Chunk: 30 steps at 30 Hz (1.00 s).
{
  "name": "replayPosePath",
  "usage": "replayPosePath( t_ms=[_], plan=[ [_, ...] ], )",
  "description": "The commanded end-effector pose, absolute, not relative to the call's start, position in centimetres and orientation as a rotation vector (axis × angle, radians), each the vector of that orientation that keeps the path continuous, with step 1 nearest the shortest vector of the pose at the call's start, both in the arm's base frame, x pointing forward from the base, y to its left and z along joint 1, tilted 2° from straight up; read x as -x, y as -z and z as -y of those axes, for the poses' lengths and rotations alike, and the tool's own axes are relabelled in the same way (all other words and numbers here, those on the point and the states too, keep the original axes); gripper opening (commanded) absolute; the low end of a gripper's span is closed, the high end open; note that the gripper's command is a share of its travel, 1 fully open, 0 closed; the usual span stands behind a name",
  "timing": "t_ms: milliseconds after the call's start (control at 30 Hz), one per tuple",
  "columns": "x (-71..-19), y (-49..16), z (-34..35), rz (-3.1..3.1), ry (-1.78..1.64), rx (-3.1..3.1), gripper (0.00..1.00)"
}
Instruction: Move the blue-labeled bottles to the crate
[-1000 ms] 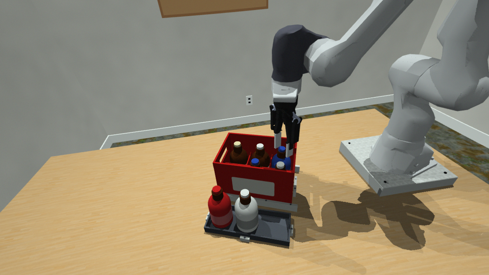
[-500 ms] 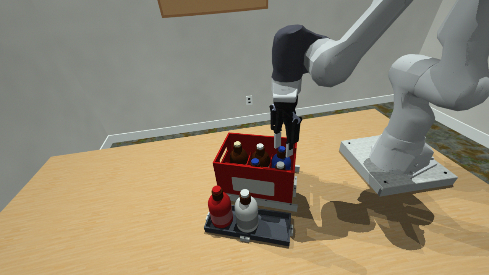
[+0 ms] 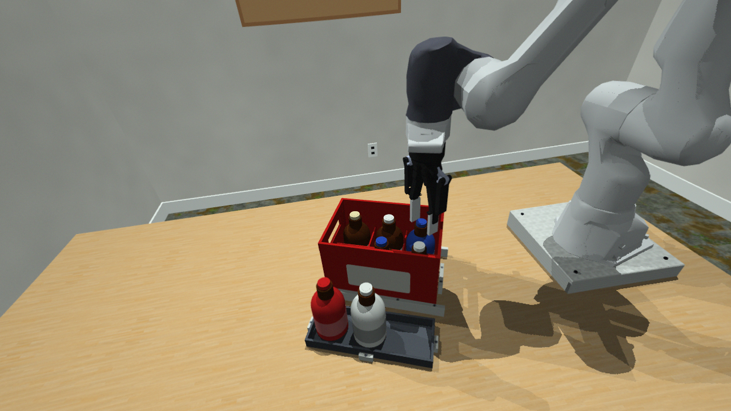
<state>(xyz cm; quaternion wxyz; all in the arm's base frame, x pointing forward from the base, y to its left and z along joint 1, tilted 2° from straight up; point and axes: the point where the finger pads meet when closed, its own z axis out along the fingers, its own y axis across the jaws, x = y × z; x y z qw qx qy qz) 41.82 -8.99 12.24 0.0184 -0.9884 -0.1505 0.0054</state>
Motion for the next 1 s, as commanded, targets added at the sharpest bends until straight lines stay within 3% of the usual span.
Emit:
replayPosePath(
  t_ms=[0,967],
  plan=[
    [-42.1,-12.5,8.9,0.471,-0.006,3.069,0.38],
    [-42.1,-16.6,9.1,0.471,-0.006,3.069,0.38]
  ],
)
